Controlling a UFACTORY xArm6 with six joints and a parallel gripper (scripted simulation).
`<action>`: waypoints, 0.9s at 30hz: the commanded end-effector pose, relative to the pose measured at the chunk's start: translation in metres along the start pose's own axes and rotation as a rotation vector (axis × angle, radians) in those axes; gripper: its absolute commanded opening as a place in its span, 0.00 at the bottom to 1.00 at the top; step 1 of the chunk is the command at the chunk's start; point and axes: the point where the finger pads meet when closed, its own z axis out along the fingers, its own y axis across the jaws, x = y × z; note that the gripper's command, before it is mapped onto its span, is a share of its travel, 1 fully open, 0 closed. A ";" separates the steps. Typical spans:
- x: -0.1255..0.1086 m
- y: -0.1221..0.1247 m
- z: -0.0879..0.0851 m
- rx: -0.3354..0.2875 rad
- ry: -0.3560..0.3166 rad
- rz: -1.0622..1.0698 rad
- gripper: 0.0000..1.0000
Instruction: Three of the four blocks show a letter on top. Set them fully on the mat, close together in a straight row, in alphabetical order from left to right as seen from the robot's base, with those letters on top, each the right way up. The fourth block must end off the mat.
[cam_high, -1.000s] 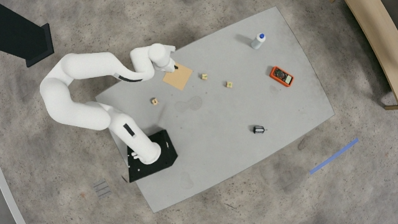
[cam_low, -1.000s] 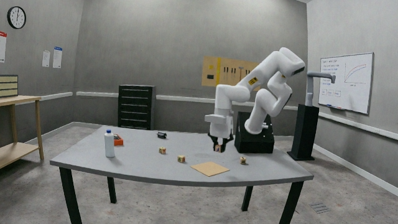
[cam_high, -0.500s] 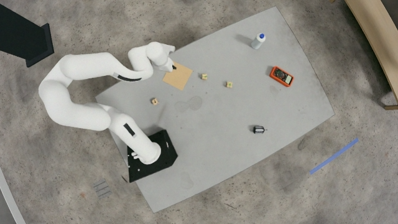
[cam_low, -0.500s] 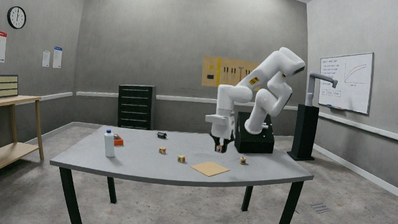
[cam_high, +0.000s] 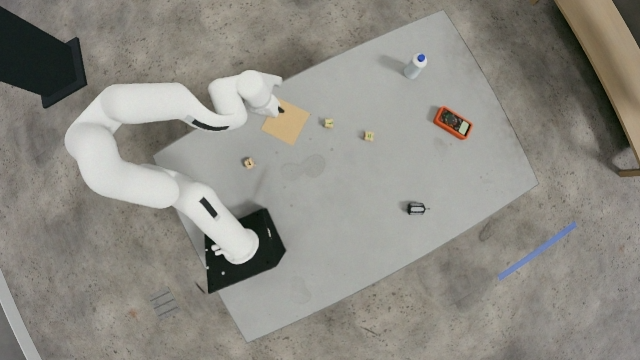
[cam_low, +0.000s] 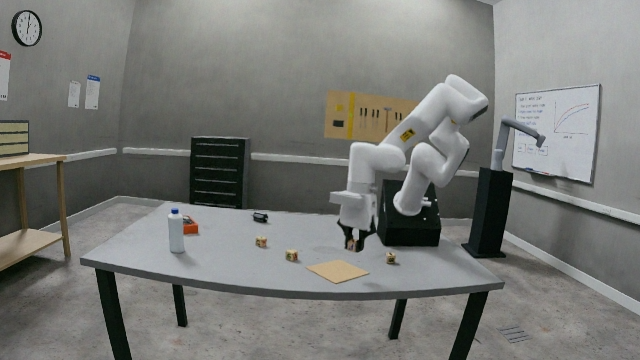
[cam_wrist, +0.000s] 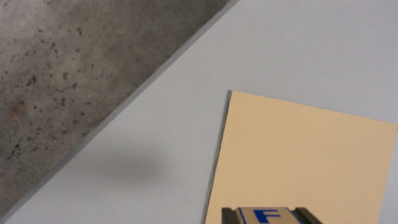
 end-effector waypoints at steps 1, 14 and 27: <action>0.002 0.000 0.020 0.000 0.004 -0.001 0.28; 0.002 0.000 0.066 0.000 0.003 -0.001 0.28; 0.002 0.000 0.075 0.000 0.003 -0.001 0.28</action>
